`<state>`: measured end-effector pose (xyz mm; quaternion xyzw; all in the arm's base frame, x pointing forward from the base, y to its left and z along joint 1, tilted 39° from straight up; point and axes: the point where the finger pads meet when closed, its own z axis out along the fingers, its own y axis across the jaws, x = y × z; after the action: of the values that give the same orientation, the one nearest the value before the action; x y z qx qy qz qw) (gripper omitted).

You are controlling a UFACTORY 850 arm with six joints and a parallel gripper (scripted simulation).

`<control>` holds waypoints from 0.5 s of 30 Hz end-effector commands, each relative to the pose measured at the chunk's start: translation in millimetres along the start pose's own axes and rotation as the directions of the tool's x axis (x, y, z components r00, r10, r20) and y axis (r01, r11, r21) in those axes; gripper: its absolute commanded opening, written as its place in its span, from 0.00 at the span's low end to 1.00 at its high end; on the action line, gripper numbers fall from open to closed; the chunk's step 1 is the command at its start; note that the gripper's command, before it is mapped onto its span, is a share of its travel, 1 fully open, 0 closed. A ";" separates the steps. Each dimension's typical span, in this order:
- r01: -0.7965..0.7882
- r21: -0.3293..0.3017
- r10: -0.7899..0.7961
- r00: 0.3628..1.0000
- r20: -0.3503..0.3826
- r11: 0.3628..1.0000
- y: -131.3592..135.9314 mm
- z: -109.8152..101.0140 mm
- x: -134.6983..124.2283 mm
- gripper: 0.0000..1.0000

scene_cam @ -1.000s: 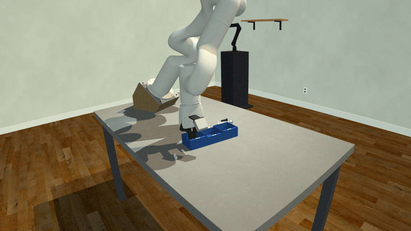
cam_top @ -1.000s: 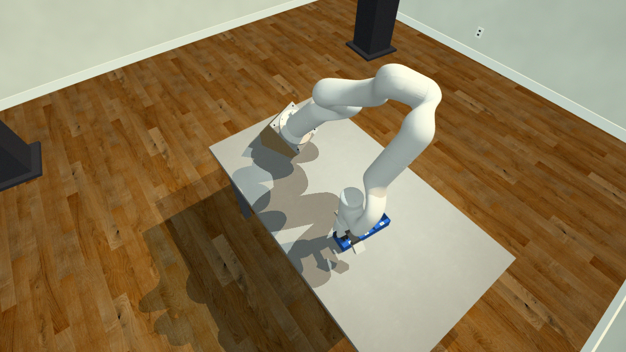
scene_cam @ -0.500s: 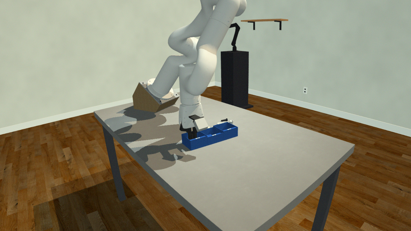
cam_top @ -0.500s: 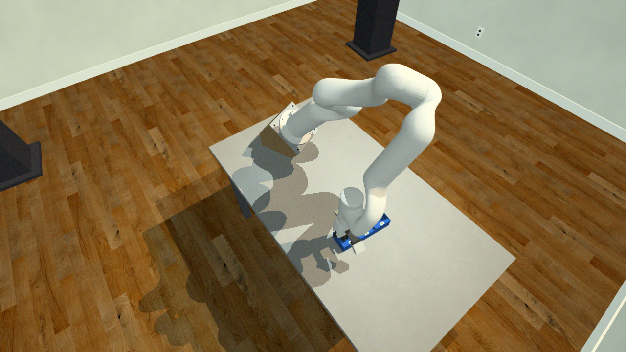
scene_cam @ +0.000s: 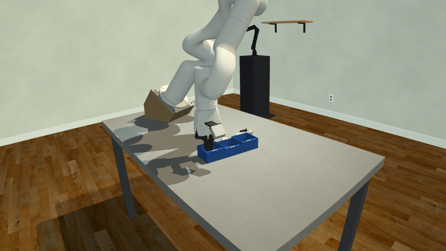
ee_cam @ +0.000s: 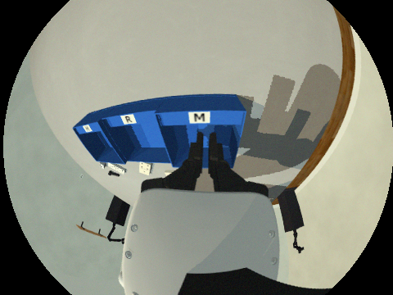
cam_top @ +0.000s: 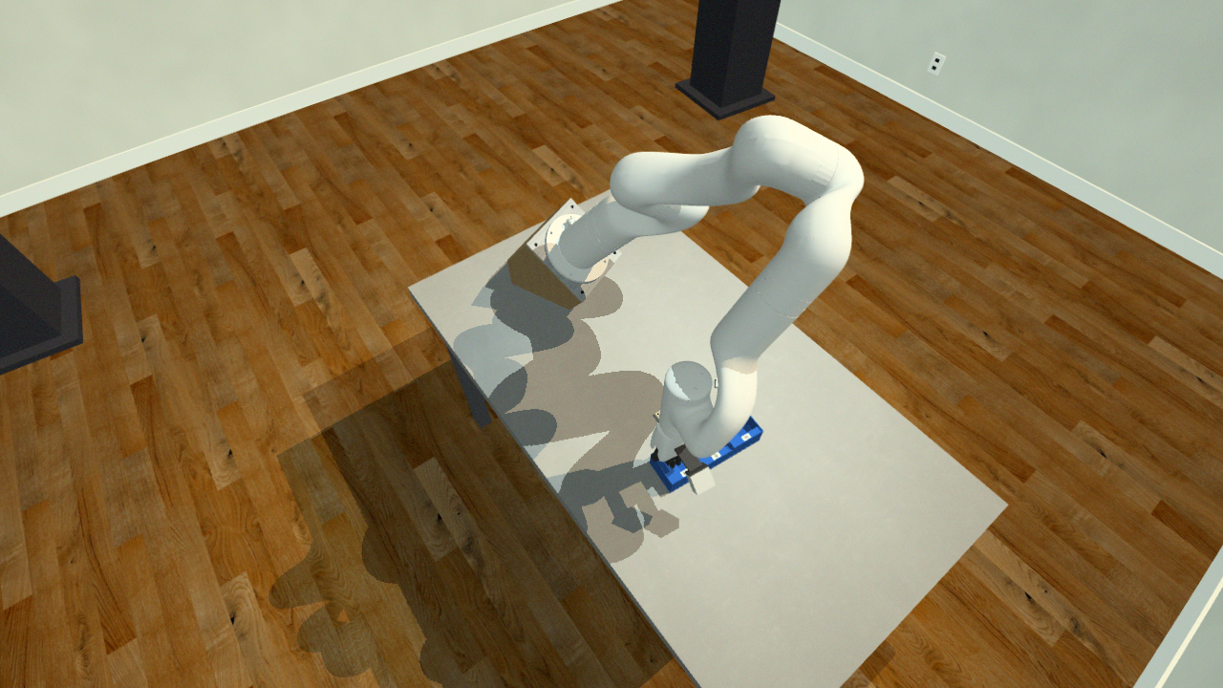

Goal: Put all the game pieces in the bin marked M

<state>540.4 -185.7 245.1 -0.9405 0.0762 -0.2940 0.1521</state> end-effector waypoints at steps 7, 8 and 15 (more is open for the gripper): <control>0.000 0.000 0.000 1.000 -0.001 1.000 0.1 -15.1 0.8 0.07; 0.000 0.000 0.000 1.000 -0.001 1.000 0.1 -15.8 0.8 0.07; 0.000 0.000 0.000 1.000 -0.001 1.000 0.1 -35.8 0.8 0.07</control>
<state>528.2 -190.7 261.3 -0.9405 0.0763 -0.2940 0.1522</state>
